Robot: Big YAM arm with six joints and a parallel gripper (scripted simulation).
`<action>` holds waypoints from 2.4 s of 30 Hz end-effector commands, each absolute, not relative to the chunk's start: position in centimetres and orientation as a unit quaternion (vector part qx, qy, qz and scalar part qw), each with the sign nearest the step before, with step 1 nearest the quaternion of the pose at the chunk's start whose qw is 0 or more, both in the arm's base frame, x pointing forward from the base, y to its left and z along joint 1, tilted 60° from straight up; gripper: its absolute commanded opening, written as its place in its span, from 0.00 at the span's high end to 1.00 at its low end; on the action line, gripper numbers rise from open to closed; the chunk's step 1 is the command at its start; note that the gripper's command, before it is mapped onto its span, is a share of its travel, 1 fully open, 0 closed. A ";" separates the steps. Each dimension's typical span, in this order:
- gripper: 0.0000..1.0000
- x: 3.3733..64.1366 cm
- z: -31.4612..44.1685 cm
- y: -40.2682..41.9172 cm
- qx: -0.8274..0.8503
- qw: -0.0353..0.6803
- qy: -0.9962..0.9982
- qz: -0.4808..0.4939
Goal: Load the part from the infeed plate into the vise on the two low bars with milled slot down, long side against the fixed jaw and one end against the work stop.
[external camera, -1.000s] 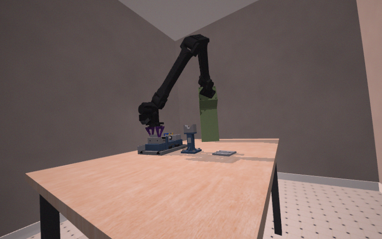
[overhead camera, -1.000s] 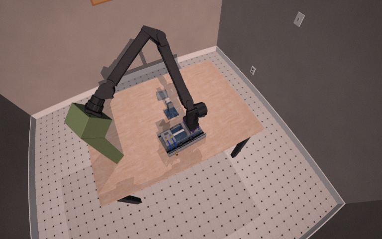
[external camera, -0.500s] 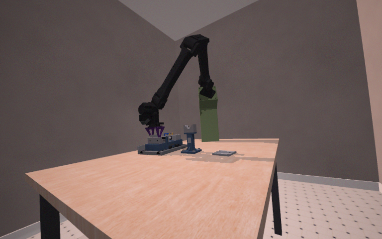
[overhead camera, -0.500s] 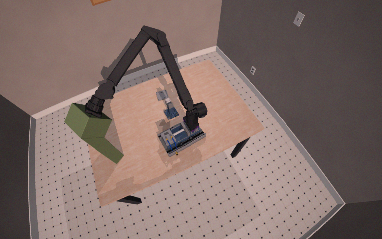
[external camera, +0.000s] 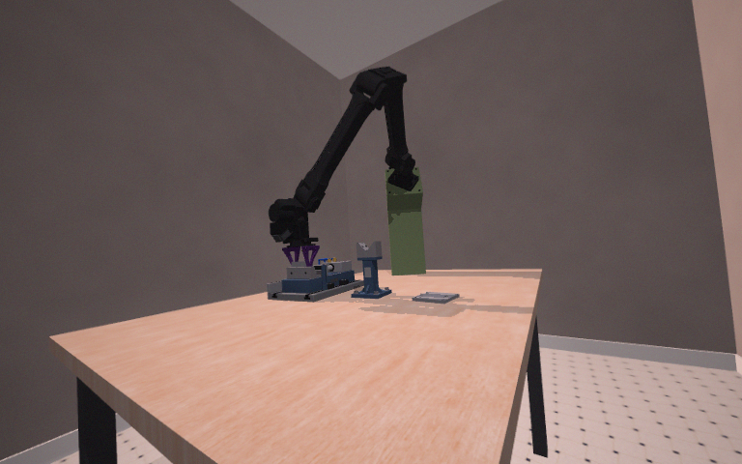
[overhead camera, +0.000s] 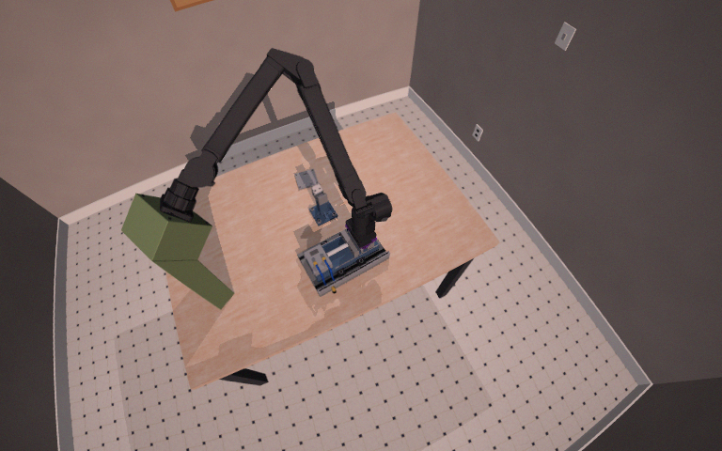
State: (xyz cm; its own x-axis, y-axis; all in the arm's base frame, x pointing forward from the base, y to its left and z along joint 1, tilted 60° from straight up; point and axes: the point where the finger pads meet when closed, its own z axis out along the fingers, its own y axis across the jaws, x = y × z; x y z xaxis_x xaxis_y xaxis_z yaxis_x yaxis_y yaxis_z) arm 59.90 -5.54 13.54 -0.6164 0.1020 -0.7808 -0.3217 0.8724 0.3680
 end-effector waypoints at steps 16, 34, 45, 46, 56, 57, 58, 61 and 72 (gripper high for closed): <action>1.00 60.9 14.1 -4.5 -0.068 0.435 0.863 0.248; 0.26 60.9 14.1 -4.5 -0.068 0.435 0.863 0.248; 0.26 60.5 13.8 -4.4 -0.067 0.432 0.864 0.249; 0.26 60.5 13.8 -4.4 -0.067 0.432 0.864 0.249; 0.26 60.5 13.8 -4.4 -0.067 0.432 0.864 0.249; 0.26 60.5 13.8 -4.4 -0.067 0.432 0.864 0.249; 0.26 60.5 13.8 -4.4 -0.067 0.432 0.864 0.249; 0.26 60.5 13.8 -4.4 -0.067 0.432 0.864 0.249; 0.26 60.1 14.5 -4.4 -0.069 0.434 0.863 0.249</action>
State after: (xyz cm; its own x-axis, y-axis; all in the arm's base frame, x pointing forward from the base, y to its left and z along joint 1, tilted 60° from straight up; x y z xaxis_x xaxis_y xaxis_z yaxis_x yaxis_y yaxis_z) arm 60.33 -5.68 14.08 -0.6075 0.0998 -0.7880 -0.3250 0.8740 0.3612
